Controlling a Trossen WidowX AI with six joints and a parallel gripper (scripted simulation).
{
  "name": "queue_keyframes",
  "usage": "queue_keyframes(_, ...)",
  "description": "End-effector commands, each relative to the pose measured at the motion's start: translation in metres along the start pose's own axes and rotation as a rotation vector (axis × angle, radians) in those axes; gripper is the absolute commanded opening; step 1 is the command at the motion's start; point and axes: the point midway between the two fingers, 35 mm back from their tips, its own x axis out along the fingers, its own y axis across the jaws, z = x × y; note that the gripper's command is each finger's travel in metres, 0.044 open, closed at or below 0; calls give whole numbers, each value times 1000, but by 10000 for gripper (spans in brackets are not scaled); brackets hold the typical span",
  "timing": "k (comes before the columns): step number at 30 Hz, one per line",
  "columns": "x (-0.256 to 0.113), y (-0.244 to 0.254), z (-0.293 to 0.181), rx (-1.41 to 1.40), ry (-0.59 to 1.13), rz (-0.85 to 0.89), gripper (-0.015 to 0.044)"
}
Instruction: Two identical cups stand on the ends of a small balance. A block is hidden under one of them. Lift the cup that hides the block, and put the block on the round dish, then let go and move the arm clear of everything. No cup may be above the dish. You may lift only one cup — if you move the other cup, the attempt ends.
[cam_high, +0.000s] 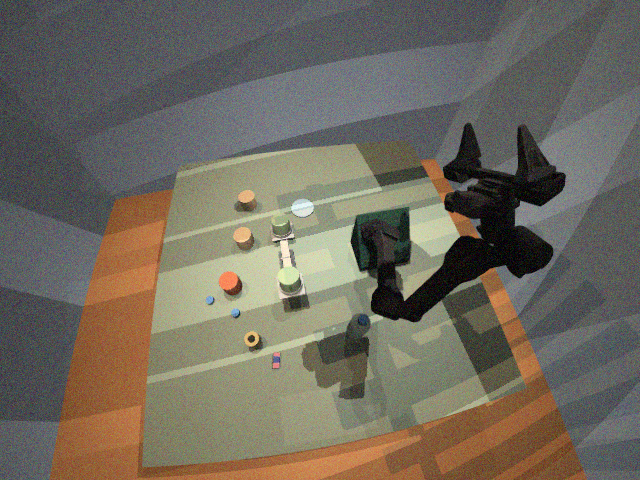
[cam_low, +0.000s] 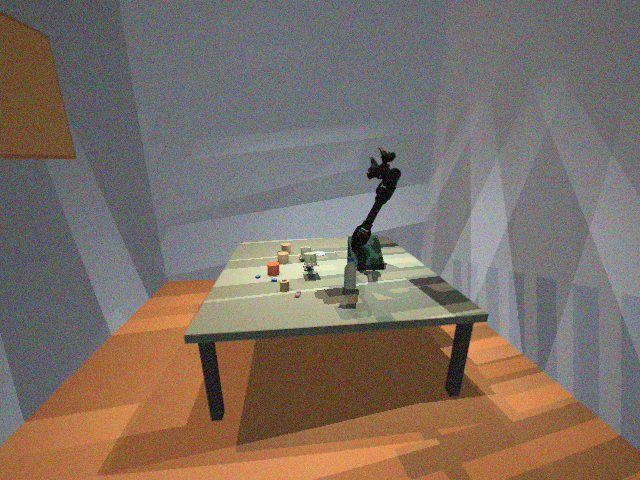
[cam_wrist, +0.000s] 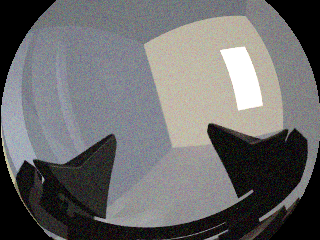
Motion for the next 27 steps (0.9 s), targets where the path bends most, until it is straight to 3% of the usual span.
queue_keyframes(1,15,35,-4,132,-47,90,440)
queue_keyframes(15,47,140,17,482,-174,389,440)
queue_keyframes(27,50,230,58,746,-255,692,440)
